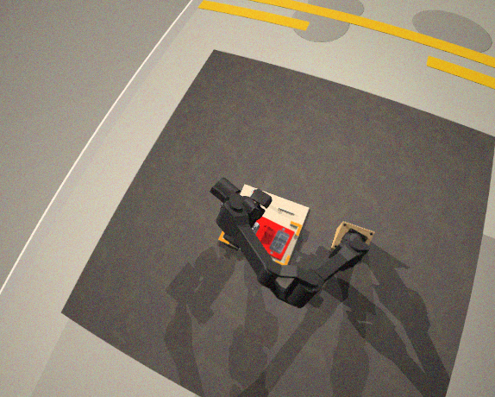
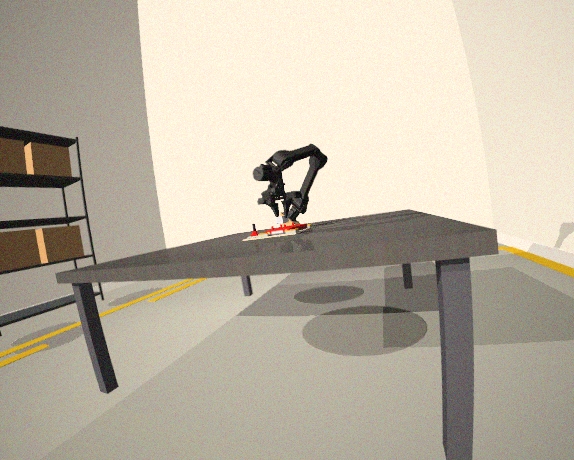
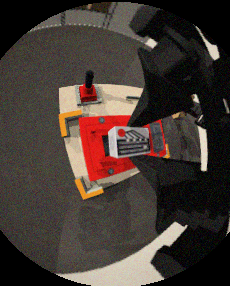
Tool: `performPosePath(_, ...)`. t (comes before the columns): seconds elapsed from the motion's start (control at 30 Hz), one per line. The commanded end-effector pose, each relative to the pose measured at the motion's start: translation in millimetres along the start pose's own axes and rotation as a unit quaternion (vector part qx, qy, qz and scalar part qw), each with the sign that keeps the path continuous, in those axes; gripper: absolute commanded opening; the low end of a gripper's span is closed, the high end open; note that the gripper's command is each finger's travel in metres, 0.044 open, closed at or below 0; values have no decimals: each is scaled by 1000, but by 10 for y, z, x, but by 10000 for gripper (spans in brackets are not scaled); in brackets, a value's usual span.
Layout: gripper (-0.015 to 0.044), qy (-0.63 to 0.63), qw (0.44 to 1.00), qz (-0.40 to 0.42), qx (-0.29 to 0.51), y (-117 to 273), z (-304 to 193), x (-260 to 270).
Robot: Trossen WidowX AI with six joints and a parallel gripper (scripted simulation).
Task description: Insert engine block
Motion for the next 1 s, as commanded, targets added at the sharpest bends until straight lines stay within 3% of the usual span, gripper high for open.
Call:
performPosePath(0.0, 159, -27, 1000, 1, -2, 6, 8, 0)
performPosePath(0.53, 159, 138, 990, 1, -2, 6, 8, -1)
performPosePath(0.73, 159, 115, 993, 1, -2, 6, 8, -1)
performPosePath(0.97, 159, 6, 1000, 1, -2, 7, 7, -2)
Point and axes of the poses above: the point midway between the two fingers, 35 mm back from their tips, its own y axis back along the fingers, its own x axis across the jaws, z = x × y, the point moved 6 cm from there along y, back along the fingers, and after that the axes turned 7 degrees about y, right-handed, at the moved point
